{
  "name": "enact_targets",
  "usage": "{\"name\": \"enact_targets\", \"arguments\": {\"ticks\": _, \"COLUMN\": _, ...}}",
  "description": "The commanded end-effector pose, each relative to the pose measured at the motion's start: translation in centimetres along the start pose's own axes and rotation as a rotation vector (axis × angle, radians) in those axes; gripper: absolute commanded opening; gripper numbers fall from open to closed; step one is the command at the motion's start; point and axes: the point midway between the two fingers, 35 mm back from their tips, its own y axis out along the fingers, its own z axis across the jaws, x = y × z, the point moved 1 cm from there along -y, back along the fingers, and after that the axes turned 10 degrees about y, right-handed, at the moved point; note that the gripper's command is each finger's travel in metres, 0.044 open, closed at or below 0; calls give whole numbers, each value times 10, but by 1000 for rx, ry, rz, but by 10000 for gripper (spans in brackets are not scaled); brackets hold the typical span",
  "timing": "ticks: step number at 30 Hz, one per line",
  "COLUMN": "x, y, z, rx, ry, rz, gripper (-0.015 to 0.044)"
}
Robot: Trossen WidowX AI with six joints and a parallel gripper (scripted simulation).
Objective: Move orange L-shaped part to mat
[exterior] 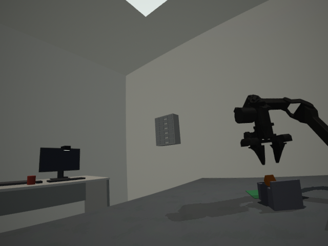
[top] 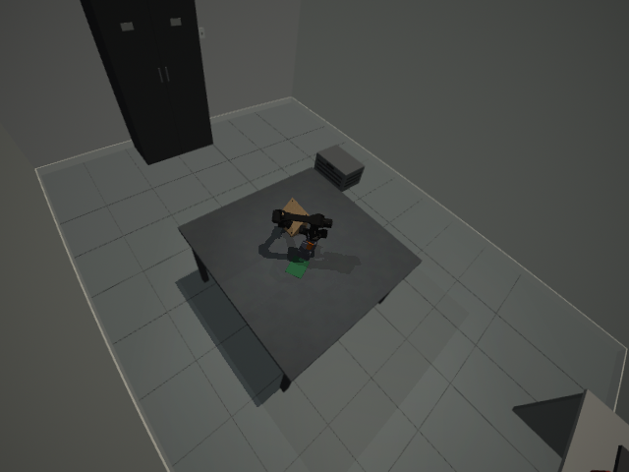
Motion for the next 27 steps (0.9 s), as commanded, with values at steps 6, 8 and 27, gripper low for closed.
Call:
{"name": "enact_targets", "arguments": {"ticks": 6, "x": 18, "y": -5, "z": 0, "rx": 18, "ry": 286, "rz": -4, "gripper": 280}}
{"name": "enact_targets", "arguments": {"ticks": 8, "x": 18, "y": -4, "z": 0, "rx": 18, "ry": 286, "rz": -4, "gripper": 280}}
{"name": "enact_targets", "arguments": {"ticks": 27, "x": 19, "y": 36, "z": 2, "rx": 17, "ry": 314, "rz": -5, "gripper": 280}}
